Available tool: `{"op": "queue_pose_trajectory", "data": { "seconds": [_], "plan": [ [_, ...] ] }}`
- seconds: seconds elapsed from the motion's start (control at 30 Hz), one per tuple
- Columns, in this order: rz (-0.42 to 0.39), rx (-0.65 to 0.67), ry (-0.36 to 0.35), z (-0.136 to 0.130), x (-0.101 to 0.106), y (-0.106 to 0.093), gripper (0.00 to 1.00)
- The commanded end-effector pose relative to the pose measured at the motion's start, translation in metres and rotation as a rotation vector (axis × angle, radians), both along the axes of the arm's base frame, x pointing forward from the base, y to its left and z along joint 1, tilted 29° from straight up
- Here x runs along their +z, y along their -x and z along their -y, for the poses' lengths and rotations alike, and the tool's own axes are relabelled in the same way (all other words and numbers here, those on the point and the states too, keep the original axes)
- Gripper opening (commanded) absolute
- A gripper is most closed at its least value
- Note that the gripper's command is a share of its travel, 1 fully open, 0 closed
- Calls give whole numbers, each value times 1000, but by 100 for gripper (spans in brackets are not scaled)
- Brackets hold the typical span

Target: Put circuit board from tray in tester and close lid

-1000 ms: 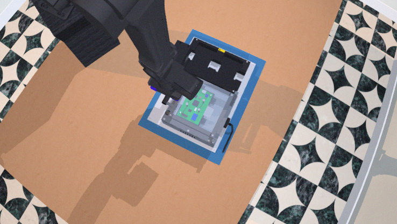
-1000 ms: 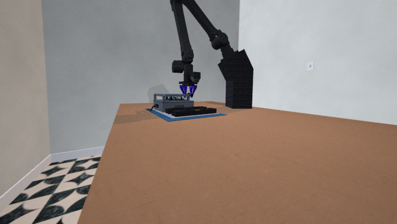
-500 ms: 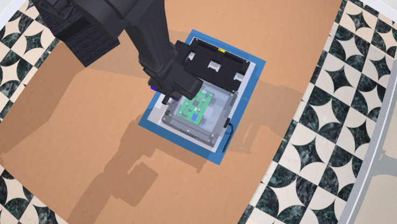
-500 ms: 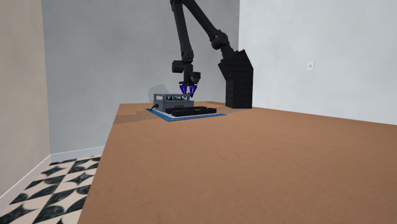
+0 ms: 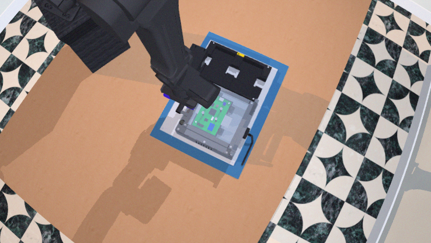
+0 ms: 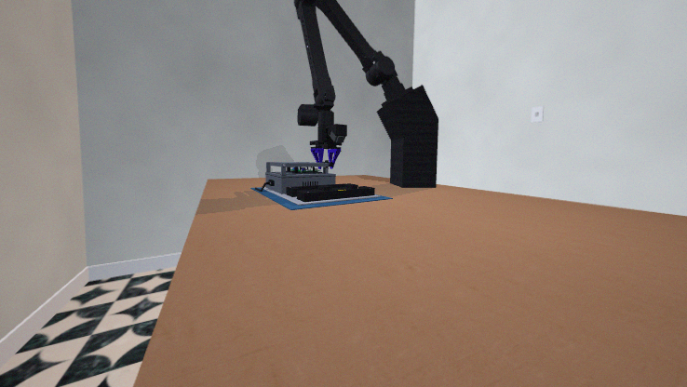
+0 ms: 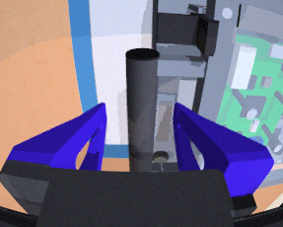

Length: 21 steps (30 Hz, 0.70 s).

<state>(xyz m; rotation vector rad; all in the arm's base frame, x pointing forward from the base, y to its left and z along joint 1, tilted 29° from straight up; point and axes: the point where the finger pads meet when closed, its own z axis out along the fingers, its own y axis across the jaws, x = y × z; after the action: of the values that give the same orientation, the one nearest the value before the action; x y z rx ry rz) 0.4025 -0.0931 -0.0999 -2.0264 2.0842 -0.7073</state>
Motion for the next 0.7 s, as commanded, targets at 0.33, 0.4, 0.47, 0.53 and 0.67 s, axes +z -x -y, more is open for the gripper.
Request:
{"op": "queue_pose_trajectory", "data": {
  "seconds": [0.33,0.4,0.47,0.53,0.67],
  "plan": [
    [10,-16,2,4,15,6,48],
    [10,-15,1,1,18,8,48],
    [9,-11,0,-2,21,10,48],
    [9,-8,0,-4,26,12,48],
    [9,-6,-1,-7,30,14,48]
  ]
}}
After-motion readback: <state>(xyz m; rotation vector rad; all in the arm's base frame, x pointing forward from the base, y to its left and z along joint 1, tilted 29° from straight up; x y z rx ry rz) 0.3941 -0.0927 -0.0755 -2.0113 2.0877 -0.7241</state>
